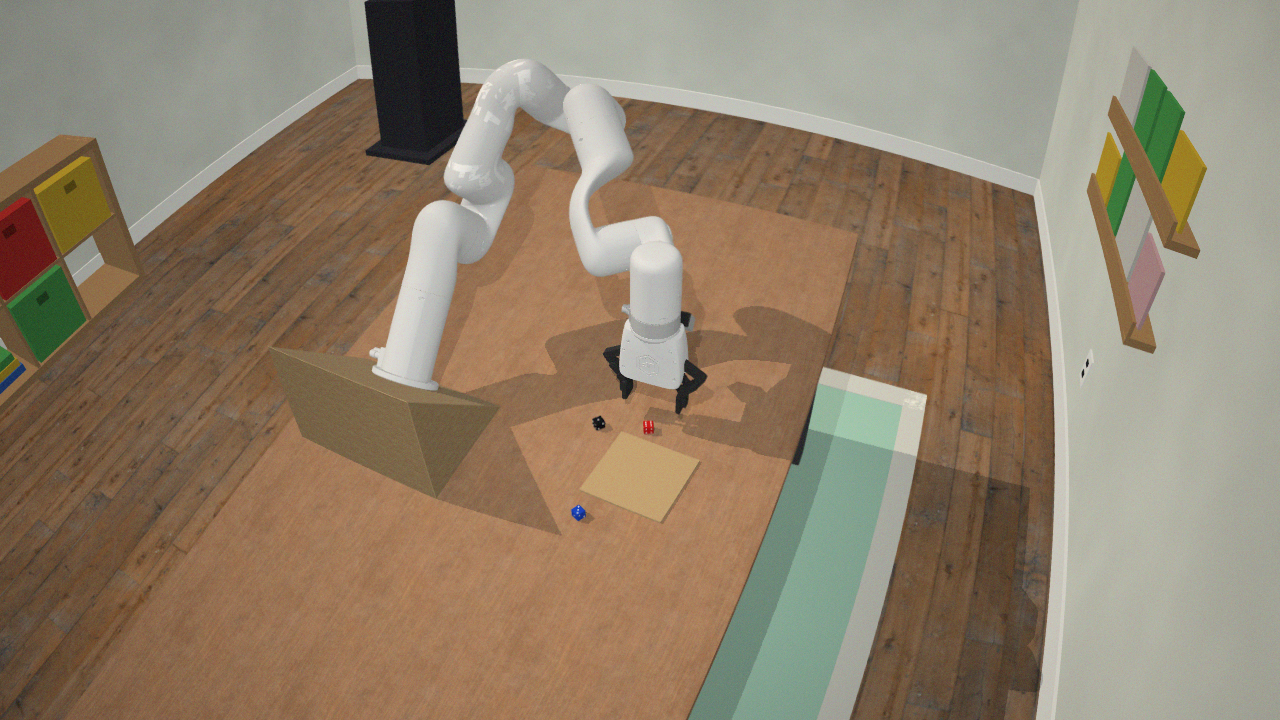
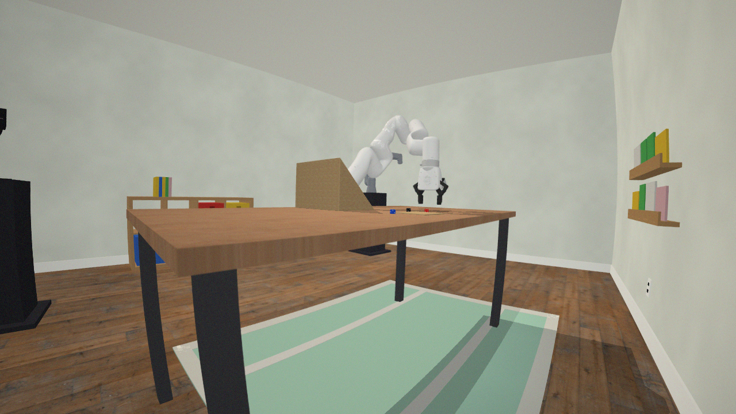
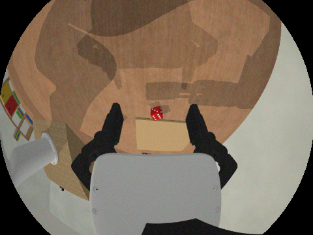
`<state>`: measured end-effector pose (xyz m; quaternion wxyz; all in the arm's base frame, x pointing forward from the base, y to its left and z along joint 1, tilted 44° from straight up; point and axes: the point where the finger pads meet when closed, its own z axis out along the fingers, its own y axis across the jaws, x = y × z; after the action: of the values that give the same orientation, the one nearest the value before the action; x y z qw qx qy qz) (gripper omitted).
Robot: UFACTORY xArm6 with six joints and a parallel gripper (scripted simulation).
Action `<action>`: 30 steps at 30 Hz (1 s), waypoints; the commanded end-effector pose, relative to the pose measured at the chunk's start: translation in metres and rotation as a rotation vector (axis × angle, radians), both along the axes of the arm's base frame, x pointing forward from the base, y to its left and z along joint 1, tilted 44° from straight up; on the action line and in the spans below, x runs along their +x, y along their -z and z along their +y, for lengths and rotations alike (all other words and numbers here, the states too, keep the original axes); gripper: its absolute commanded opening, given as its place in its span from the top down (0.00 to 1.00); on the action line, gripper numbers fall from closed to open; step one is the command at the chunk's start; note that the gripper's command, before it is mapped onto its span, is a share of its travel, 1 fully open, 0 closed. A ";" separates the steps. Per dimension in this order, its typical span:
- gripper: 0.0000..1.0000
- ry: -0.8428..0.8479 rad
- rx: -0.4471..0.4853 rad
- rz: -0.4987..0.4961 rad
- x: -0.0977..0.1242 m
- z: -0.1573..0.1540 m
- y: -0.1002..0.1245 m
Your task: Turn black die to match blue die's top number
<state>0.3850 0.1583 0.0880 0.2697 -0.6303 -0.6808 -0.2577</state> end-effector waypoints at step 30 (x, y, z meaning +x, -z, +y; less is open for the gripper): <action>0.00 0.001 0.000 -0.003 0.005 -0.077 -0.081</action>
<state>0.3897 0.0903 0.1579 0.2675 -0.6316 -0.6805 -0.2577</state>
